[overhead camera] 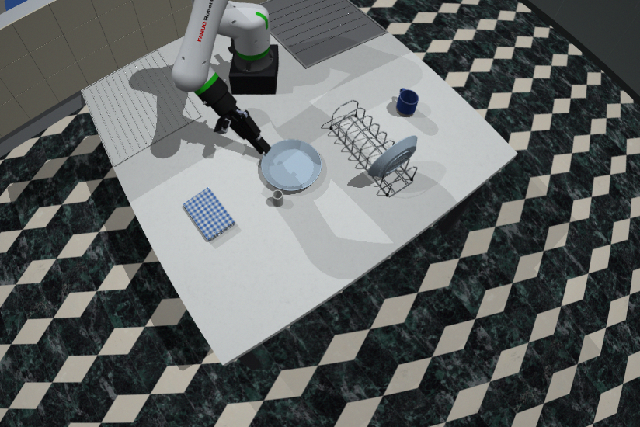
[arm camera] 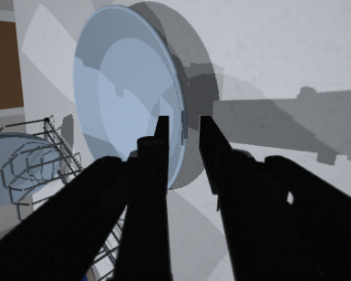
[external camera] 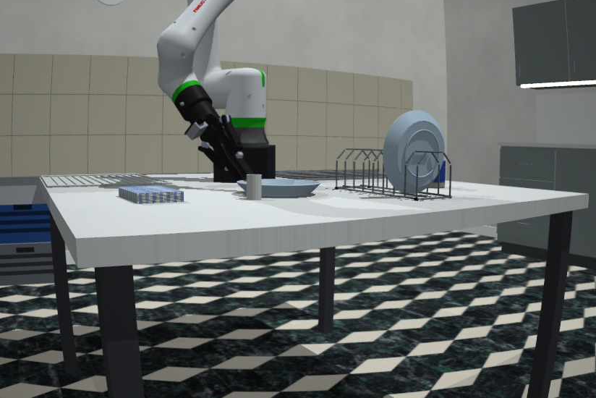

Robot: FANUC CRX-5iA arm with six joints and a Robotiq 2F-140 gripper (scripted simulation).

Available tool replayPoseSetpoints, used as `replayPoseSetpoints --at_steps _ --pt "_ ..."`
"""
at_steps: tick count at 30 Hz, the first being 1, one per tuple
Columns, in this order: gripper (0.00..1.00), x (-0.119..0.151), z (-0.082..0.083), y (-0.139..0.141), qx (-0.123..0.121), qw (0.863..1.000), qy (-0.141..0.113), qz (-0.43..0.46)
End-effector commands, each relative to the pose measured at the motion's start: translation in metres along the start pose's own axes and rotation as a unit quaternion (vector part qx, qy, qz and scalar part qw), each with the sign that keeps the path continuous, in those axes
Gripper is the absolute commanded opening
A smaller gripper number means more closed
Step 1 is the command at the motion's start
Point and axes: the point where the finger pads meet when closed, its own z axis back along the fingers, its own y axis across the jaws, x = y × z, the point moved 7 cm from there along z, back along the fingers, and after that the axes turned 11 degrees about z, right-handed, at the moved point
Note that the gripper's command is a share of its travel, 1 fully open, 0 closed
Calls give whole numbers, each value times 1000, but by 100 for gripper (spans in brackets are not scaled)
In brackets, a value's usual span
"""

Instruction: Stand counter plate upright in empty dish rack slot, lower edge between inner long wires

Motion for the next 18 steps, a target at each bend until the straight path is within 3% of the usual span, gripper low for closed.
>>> replayPoseSetpoints --at_steps 1,18 --pt "24 0 -2 0 0 1000 0 0" --pt "24 0 -10 0 0 1000 0 0"
